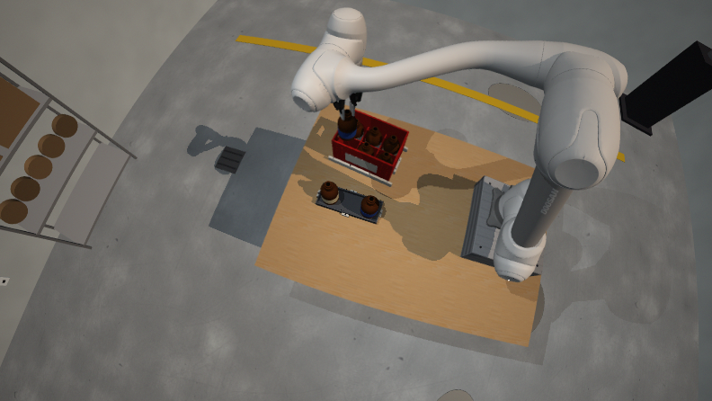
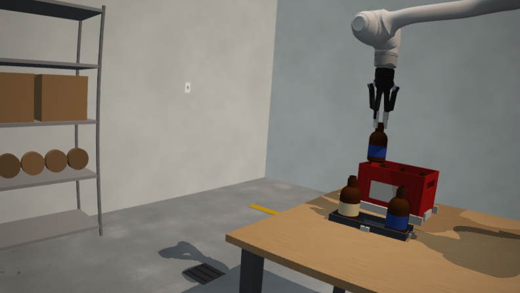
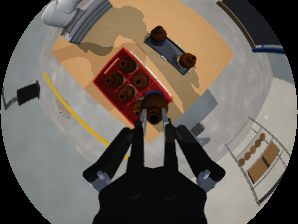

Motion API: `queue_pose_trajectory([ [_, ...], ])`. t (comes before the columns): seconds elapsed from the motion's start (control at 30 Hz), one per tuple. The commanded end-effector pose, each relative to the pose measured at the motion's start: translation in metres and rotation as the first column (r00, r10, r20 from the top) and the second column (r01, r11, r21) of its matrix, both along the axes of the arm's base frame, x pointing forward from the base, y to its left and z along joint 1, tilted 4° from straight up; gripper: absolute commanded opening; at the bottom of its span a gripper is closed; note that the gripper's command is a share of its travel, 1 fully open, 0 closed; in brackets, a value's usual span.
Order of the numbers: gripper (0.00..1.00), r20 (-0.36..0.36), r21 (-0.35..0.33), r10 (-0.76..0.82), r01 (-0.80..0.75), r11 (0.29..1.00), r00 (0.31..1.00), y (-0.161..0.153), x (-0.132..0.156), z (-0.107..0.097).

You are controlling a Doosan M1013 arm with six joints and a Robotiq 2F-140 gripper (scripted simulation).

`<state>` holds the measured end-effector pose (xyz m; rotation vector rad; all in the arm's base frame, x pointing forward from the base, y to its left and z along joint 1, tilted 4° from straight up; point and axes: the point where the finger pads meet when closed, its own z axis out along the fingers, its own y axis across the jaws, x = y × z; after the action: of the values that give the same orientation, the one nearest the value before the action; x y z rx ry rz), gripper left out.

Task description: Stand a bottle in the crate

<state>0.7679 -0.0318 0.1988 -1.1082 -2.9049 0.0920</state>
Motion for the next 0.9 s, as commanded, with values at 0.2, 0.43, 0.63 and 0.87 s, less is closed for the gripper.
queue_pose_trajectory([
  [0.2,0.00,0.000,0.000,0.000,0.000,1.000,1.000,0.000,0.000,-0.003],
  [0.43,0.00,0.000,0.000,0.000,0.000,1.000,1.000,0.000,0.000,-0.006],
  [0.63,0.00,0.000,0.000,0.000,0.000,1.000,1.000,-0.001,-0.001,-0.012],
  [0.87,0.00,0.000,0.000,0.000,0.000,1.000,1.000,-0.001,-0.001,-0.018],
])
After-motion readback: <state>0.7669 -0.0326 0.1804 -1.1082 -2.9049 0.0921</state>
